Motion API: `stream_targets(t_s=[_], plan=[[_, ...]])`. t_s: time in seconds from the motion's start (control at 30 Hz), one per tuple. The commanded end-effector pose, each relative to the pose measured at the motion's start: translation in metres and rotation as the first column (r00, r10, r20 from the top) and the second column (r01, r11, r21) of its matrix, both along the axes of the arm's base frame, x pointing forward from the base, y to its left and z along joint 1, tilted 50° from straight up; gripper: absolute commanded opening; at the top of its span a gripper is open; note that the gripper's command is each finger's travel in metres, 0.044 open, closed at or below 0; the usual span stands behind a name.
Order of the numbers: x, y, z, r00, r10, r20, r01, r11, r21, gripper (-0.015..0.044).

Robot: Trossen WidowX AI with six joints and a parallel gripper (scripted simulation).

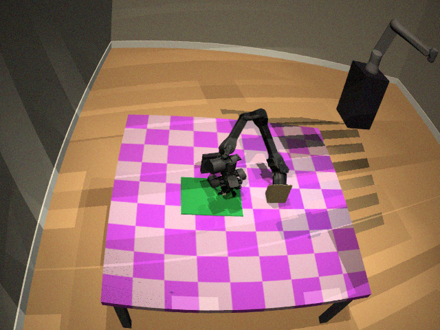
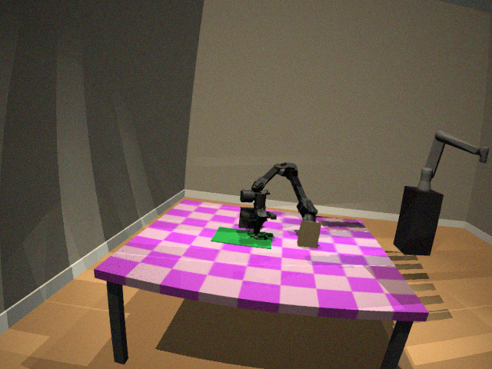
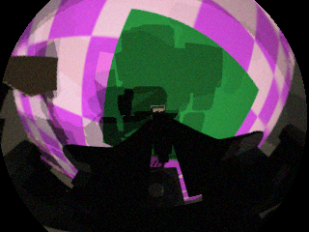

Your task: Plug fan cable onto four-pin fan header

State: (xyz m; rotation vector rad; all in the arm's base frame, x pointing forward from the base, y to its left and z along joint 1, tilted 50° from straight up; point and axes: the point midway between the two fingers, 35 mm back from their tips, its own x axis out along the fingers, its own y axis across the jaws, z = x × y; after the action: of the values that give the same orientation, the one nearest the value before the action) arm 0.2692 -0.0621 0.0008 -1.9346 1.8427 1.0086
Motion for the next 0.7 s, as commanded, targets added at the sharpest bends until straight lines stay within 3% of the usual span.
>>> stream_targets(t_s=[0.0,0.67], plan=[[-0.0013,-0.0010,-0.0005,1.000,0.005,-0.004,-0.005,1.000,-0.004,0.0000],[-0.0020,-0.0061,-0.0047,1.000,0.005,-0.005,-0.005,1.000,-0.004,0.0000]])
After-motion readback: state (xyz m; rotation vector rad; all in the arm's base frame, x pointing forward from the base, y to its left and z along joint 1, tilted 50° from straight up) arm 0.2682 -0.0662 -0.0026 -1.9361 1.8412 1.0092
